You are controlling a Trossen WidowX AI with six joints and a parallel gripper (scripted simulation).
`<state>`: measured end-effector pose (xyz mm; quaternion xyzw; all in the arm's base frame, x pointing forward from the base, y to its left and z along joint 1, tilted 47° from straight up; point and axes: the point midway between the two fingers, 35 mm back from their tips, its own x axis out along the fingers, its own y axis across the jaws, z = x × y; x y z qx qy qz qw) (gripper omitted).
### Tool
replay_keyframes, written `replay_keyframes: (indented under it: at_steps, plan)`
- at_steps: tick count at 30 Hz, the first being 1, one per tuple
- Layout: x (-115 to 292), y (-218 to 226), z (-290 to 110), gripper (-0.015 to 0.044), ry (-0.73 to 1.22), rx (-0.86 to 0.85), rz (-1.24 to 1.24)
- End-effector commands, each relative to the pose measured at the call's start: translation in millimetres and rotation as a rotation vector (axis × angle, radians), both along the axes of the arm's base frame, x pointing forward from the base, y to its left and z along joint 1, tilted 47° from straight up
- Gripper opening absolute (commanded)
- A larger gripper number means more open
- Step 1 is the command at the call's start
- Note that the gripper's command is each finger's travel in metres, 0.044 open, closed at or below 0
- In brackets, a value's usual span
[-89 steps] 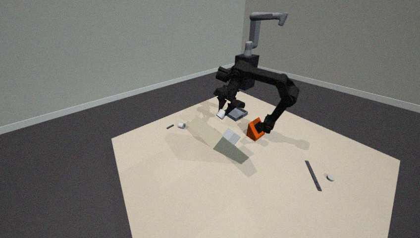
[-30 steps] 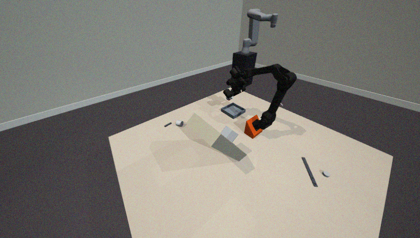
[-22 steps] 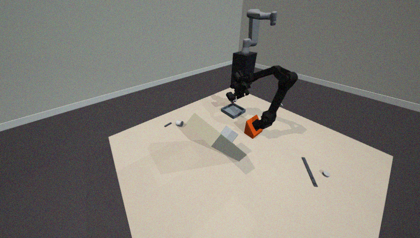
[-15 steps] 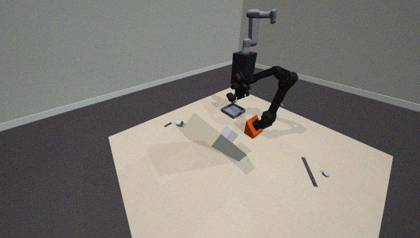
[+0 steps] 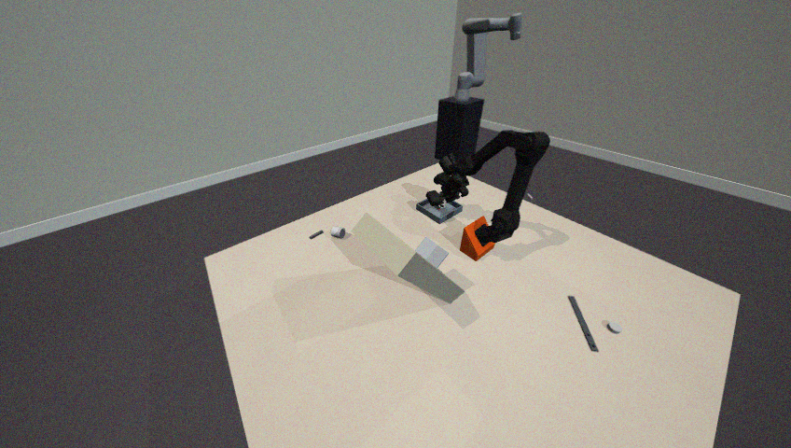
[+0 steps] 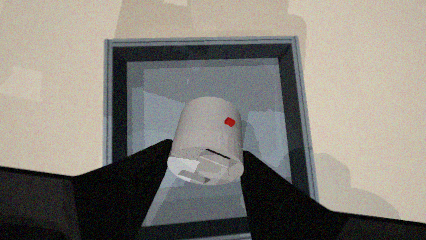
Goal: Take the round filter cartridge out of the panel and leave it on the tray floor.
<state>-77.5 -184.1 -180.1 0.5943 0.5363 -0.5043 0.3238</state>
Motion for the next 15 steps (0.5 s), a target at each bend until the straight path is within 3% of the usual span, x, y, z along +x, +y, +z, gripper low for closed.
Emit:
replay_keyframes:
  at_steps: [1, 15]
  plan:
    - [-0.8, -3.4, 0.9, 0.0079, 0.003, -0.010, 0.000]
    - [-0.8, -3.4, 0.9, 0.0440, 0.003, -0.010, 0.000]
